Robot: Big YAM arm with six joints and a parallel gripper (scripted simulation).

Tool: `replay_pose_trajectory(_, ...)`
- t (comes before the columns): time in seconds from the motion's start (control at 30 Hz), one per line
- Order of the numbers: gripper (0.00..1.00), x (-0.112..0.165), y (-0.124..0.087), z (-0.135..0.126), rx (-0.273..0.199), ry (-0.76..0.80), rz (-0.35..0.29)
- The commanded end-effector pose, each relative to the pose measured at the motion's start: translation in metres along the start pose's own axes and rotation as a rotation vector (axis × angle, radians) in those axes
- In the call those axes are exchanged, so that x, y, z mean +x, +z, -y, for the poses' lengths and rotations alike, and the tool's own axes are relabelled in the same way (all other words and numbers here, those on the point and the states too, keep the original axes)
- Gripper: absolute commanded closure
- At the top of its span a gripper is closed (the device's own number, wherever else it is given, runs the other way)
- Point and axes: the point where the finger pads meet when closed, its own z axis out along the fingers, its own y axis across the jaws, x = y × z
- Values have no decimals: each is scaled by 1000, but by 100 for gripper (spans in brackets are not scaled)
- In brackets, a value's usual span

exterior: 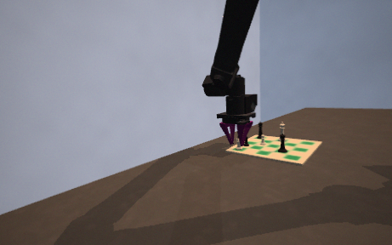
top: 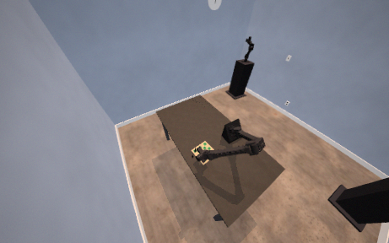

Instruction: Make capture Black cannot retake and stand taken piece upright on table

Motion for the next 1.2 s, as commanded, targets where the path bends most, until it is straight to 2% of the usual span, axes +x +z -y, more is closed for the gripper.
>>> replay_pose_trajectory(0.0,64,-4,9,3,10,25,3)
replay_pose_trajectory(1.17,64,-6,5,1,5,31,4)
